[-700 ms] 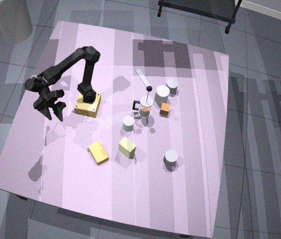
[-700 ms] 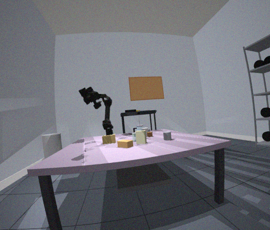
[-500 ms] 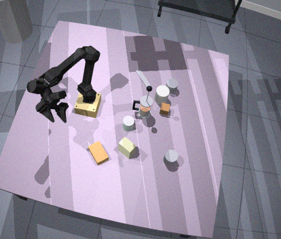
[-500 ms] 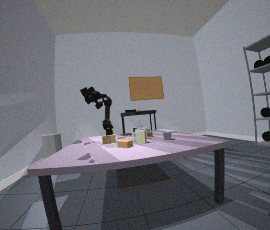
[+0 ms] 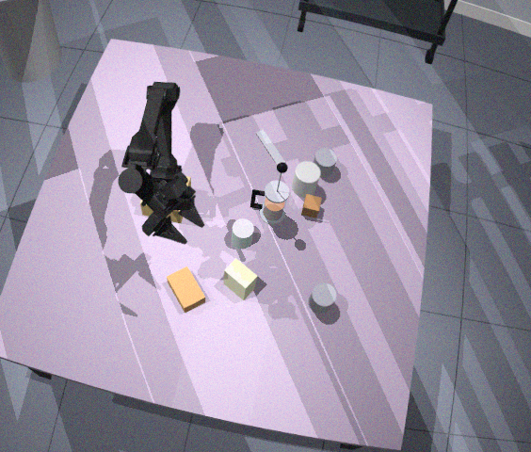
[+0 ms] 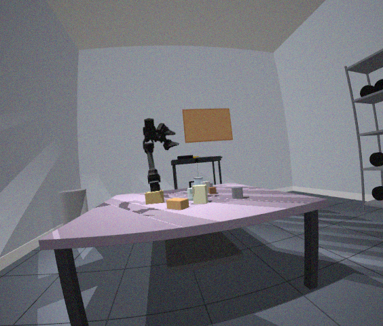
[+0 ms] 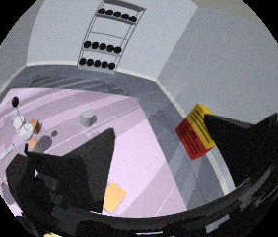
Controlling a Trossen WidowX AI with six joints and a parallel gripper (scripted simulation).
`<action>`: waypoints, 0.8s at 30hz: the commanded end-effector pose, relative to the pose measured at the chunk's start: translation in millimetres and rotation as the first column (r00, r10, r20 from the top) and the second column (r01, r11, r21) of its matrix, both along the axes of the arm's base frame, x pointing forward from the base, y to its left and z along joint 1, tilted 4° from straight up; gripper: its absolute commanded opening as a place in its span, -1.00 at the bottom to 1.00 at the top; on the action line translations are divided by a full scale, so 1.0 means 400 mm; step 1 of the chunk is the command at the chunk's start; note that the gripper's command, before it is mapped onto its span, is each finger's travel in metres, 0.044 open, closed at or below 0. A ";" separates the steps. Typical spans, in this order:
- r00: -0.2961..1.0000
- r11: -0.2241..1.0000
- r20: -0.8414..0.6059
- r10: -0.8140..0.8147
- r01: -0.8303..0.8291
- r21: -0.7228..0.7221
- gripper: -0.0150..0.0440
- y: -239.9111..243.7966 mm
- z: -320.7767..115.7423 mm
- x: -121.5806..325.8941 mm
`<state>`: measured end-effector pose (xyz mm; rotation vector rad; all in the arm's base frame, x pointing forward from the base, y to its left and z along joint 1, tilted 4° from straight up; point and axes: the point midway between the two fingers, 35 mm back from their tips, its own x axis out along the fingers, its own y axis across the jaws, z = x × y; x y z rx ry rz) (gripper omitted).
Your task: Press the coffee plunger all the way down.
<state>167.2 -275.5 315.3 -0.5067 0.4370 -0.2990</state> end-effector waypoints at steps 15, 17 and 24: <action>0.979 0.895 -0.028 0.204 -0.175 0.410 1.00 0.435 -0.045 0.313; 0.975 0.876 -0.032 0.221 -0.184 0.445 1.00 0.491 -0.049 0.323; 0.959 0.805 -0.042 0.282 -0.212 0.553 1.00 0.683 -0.059 0.318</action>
